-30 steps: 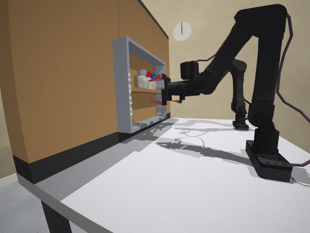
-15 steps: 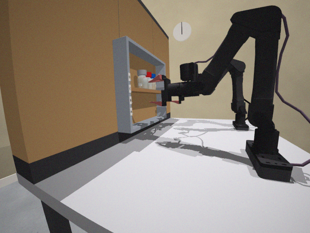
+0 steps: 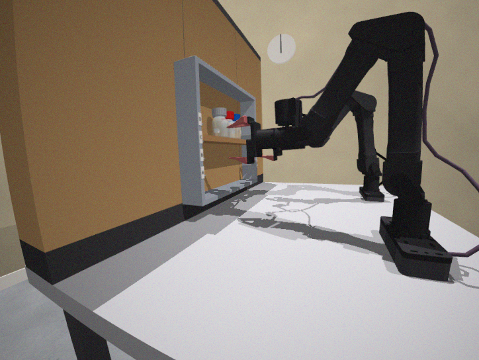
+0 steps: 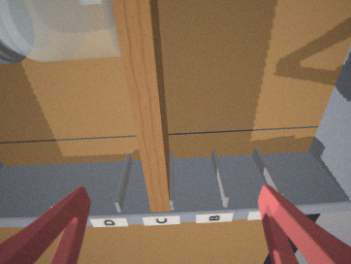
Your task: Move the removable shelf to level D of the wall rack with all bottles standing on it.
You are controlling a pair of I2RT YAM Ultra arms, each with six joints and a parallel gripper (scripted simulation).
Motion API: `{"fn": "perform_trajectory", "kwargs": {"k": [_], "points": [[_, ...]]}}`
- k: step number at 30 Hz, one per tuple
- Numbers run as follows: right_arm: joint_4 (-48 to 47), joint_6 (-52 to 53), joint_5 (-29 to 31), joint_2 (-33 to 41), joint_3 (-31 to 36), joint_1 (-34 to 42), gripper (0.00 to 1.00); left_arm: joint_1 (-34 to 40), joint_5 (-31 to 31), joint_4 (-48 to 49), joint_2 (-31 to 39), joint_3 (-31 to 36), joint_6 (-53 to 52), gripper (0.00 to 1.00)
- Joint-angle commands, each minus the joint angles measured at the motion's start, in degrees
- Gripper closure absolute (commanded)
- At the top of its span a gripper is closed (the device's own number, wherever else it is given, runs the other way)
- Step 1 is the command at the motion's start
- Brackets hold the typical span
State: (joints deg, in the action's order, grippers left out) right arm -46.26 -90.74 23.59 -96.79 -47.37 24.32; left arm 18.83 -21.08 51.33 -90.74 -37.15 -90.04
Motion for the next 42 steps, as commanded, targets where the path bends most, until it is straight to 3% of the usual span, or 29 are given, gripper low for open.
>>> {"fn": "perform_trajectory", "kwargs": {"k": [1,42], "points": [[-1.3,0.7,-0.5,-0.8,-2.7,-0.6,0.0,-0.5,0.4,0.7,-0.9,-2.5,0.0,0.0],[0.8,0.7,-3.1,-8.9,-12.8,-3.2,0.0,-3.1,3.1,-0.4,-9.5,-12.2,0.0,0.0]]}}
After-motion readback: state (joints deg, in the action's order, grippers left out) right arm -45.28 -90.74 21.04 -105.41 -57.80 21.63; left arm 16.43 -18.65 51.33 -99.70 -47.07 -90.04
